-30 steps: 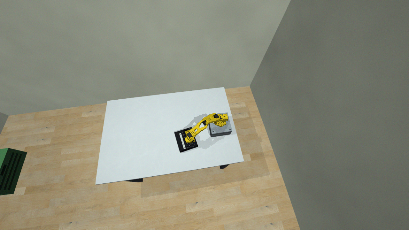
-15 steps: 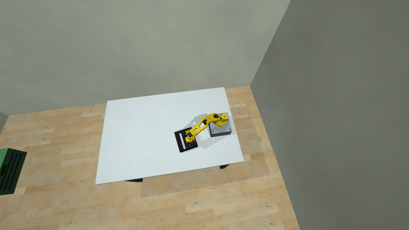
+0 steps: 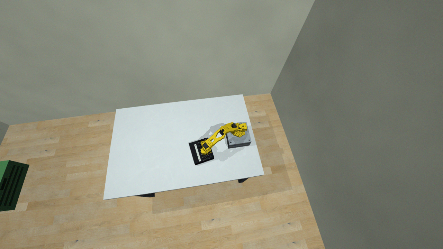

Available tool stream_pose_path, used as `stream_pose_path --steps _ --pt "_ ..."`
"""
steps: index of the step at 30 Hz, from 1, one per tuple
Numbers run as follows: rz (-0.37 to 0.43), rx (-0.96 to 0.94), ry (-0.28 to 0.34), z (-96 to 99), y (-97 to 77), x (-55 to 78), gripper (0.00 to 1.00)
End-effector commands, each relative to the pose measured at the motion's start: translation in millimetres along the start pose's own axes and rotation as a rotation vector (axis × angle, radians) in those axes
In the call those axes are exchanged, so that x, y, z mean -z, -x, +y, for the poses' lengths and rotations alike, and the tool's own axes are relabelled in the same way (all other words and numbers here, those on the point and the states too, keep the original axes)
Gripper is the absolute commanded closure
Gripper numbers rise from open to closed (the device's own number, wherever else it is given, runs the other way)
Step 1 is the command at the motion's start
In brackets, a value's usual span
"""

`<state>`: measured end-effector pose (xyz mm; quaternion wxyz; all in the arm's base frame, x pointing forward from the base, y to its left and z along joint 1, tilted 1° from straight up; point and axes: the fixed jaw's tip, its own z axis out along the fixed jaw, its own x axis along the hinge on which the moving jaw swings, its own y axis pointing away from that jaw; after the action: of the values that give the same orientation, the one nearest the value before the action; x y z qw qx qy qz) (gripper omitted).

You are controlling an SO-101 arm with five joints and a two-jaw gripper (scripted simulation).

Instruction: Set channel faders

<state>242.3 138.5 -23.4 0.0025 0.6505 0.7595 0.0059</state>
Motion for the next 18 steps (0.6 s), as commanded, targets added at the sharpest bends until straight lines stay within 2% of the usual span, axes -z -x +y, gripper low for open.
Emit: stream_pose_path --steps 1,18 --pt "-0.003 0.014 -0.011 -2.0 -1.5 -1.8 1.00" --pt "-0.003 0.013 -0.011 -1.8 -1.5 8.1 1.00"
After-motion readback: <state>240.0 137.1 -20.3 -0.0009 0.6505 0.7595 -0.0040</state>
